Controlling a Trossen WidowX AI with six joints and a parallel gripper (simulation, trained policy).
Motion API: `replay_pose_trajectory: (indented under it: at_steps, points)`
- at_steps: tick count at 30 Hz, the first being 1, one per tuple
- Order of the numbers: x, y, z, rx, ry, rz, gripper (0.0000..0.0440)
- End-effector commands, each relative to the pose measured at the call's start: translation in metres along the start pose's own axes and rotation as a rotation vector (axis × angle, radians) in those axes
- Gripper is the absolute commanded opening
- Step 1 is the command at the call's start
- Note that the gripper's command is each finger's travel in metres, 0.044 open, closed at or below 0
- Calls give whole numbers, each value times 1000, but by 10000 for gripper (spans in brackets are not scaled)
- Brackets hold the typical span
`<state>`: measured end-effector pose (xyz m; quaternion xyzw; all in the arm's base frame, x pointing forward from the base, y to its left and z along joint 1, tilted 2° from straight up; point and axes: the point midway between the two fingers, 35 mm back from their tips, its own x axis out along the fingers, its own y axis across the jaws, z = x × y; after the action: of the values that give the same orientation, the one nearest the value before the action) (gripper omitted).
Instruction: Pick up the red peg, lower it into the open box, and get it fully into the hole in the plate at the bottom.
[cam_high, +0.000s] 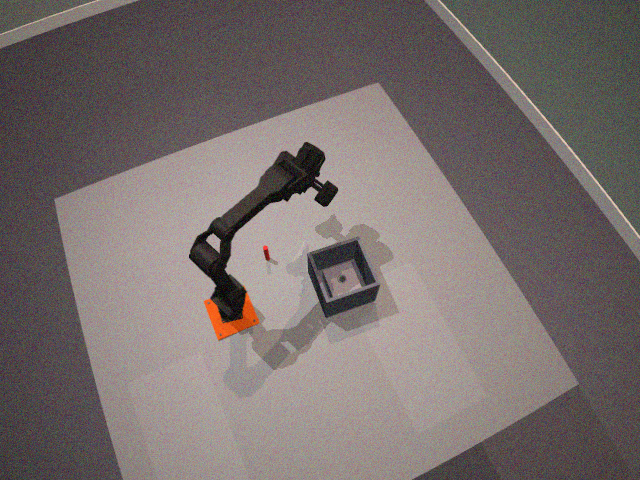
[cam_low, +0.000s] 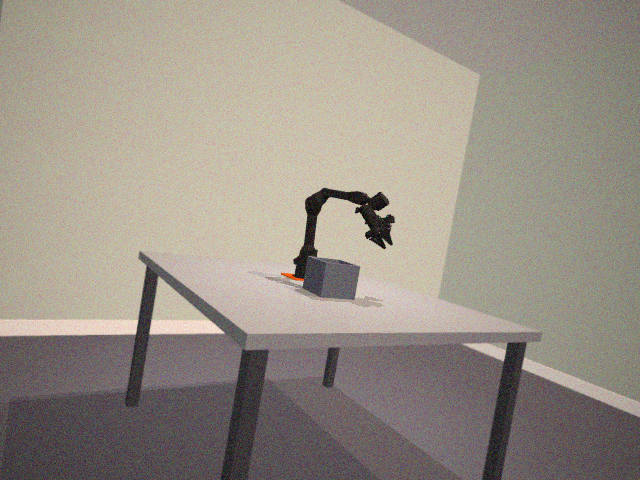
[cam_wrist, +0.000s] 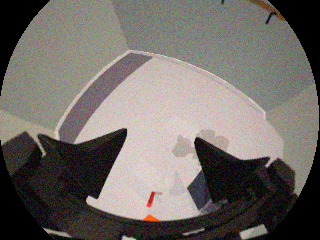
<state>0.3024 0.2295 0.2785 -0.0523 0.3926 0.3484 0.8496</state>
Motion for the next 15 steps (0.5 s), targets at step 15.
replay_pose_trajectory:
  at_steps: [15]
  points:
    - [-11,-20,-75,560,215,-66,440]
